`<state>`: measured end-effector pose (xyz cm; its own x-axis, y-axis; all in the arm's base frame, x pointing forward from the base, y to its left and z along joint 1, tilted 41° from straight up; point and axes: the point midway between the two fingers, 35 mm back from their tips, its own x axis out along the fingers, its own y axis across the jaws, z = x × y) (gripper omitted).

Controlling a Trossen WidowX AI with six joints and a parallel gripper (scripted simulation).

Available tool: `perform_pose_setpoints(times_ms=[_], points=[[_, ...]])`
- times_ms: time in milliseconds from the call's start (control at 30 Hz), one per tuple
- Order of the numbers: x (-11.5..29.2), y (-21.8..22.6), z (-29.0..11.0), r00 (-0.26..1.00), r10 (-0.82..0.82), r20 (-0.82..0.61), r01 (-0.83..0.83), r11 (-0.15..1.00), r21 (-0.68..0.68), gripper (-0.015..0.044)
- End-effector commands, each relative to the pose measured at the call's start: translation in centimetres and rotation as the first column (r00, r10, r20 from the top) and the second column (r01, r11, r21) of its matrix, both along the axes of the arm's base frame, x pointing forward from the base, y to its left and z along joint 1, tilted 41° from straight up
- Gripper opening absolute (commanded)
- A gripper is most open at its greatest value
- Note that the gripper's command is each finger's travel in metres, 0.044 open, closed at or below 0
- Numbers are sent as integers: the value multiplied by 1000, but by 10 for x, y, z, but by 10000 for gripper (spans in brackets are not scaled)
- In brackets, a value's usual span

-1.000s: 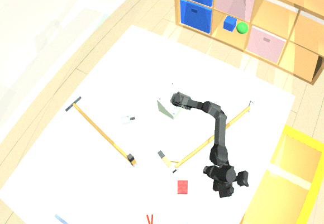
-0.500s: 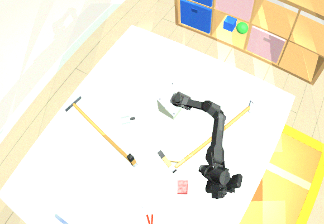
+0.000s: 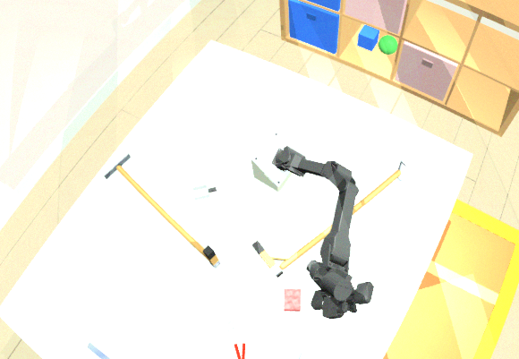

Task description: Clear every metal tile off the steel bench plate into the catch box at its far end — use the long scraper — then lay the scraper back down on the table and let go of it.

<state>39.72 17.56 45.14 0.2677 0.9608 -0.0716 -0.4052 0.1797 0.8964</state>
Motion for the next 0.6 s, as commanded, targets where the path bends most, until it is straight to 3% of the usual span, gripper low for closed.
perform_pose_setpoints(times_ms=[0, 567], points=[[8, -9, -12, 999, -36, 1, 36, 999, -25, 0], [28, -47, -51, 990, -140, 20, 141, 982, -128, 0]])
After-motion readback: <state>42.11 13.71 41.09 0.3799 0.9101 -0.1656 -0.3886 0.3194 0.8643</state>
